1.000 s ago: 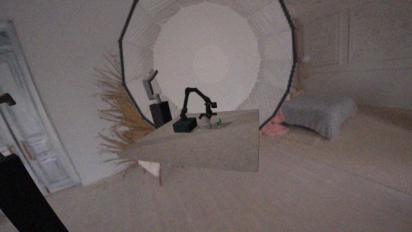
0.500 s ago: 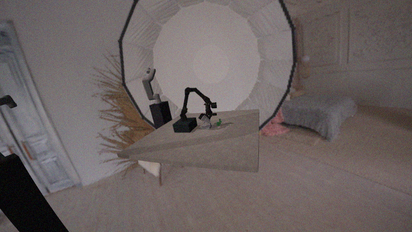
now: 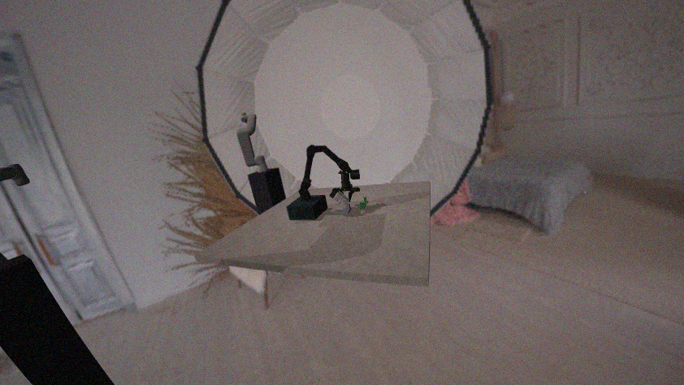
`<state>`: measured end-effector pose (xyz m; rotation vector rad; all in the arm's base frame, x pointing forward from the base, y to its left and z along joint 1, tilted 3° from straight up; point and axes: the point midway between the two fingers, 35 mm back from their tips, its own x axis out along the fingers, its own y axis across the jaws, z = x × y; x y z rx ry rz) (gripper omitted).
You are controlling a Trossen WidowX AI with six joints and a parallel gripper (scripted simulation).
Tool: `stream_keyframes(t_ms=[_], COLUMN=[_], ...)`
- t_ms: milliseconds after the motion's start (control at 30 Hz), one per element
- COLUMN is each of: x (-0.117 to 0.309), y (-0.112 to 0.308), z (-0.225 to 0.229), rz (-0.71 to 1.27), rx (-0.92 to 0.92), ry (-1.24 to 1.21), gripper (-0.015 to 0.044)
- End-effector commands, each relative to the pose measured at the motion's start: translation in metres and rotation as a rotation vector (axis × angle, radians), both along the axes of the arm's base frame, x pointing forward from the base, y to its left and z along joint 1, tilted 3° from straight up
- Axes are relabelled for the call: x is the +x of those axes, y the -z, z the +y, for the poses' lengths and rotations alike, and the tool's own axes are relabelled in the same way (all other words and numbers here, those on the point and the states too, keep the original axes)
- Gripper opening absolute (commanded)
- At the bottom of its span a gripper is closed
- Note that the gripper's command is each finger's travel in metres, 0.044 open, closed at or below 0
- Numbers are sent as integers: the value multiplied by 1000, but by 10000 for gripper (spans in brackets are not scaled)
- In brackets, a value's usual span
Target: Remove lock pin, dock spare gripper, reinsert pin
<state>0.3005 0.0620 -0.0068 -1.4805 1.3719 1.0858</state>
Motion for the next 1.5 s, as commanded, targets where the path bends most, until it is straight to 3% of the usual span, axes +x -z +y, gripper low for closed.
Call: stream_keyframes(t_ms=[0,1300,1467], x=[0,-12,-11], y=[-8,-74,-68], z=[7,64,59], rz=[-3,19,19], rx=[2,-25,-27], ry=[0,-30,-32], gripper=[200,200,331])
